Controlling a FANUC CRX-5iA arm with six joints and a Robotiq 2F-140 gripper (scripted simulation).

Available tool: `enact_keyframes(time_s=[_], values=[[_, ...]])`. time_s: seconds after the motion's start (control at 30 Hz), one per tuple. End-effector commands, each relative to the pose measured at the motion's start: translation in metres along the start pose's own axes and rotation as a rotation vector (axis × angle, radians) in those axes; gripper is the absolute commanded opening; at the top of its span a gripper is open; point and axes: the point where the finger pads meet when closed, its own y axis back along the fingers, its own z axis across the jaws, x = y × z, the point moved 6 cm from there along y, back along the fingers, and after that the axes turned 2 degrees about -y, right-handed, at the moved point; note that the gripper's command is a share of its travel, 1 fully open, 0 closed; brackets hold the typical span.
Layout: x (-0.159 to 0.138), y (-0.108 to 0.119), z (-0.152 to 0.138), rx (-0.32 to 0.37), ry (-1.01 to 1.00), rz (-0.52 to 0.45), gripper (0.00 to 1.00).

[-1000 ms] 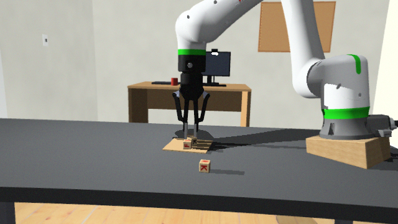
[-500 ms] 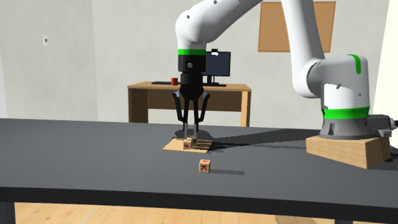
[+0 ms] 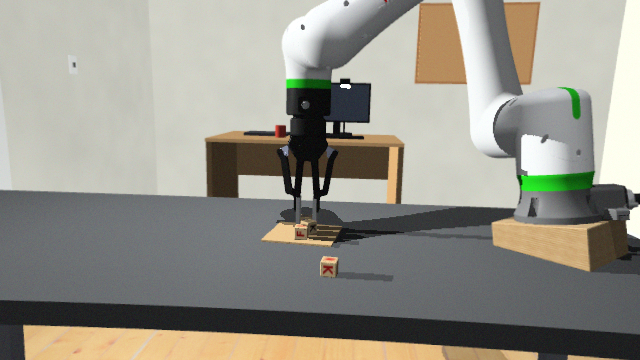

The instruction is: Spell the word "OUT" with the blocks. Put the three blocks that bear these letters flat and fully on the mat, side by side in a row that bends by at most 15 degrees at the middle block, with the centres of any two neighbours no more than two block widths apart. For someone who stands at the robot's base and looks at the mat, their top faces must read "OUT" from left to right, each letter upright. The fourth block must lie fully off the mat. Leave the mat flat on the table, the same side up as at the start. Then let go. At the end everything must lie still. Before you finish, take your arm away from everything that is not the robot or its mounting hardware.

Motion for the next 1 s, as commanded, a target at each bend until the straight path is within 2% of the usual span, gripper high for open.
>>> enact_keyframes(time_s=[0.0,0.1,0.23,0.7,0.97], values=[[0.0,0.0,0.0,0.0,0.0,0.0,0.2],[0.0,0.0,0.0,0.0,0.0,0.0,0.2],[0.0,0.0,0.0,0.0,0.0,0.0,0.25],[0.0,0.002,0.0,0.0,0.0,0.0,0.25],[0.0,0.029,0.0,0.0,0.0,0.0,0.25]])
